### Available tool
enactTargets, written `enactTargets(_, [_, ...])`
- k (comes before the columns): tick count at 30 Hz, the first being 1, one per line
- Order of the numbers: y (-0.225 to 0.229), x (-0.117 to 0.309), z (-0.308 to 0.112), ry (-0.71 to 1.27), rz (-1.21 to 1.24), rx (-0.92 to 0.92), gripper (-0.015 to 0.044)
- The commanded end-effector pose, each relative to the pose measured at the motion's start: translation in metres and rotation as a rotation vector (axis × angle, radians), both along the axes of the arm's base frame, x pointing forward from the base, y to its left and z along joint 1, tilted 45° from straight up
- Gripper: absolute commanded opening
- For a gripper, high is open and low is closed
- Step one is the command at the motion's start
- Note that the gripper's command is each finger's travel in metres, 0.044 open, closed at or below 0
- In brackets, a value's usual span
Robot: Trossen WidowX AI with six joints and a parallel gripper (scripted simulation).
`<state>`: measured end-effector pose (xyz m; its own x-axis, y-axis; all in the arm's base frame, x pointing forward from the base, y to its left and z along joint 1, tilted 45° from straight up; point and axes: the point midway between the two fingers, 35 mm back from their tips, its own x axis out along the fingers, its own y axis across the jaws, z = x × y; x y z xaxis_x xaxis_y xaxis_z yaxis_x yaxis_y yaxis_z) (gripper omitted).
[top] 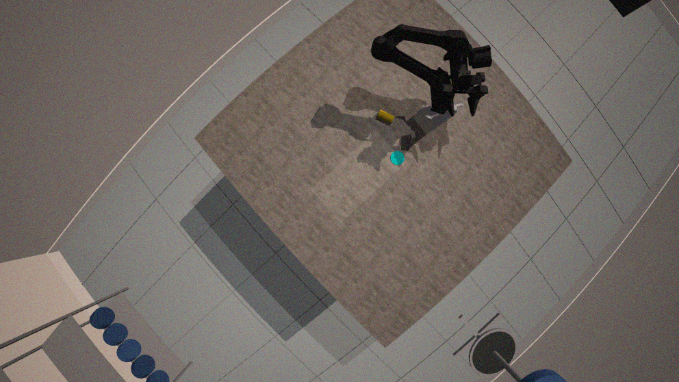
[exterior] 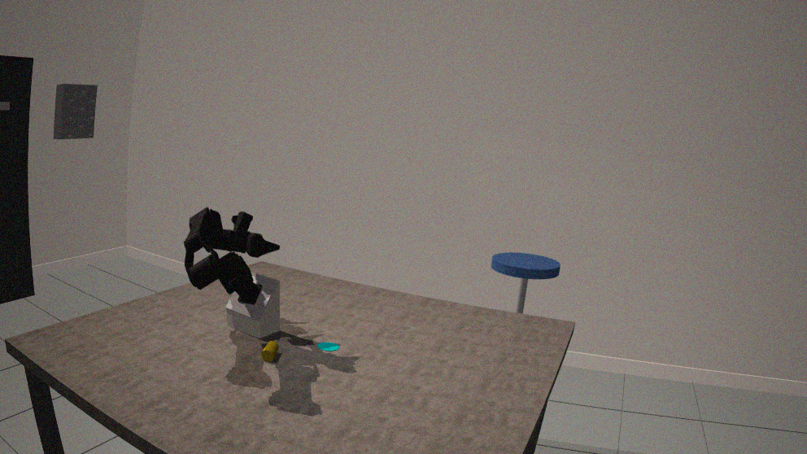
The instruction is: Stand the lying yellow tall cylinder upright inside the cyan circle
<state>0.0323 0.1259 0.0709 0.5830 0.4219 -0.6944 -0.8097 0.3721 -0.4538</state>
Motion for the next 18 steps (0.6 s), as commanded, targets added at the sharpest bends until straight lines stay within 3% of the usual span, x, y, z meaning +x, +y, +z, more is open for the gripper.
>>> enactTargets(1, [0.0,0.001,0.0,0.0,-0.009,0.0,0.0374])
enactTargets(4, [-0.001,0.012,0.005,0.006,-0.133,0.006,0.0309])
enactTargets(18, [-0.028,0.078,0.029,0.02,-0.884,0.052,0.0309])
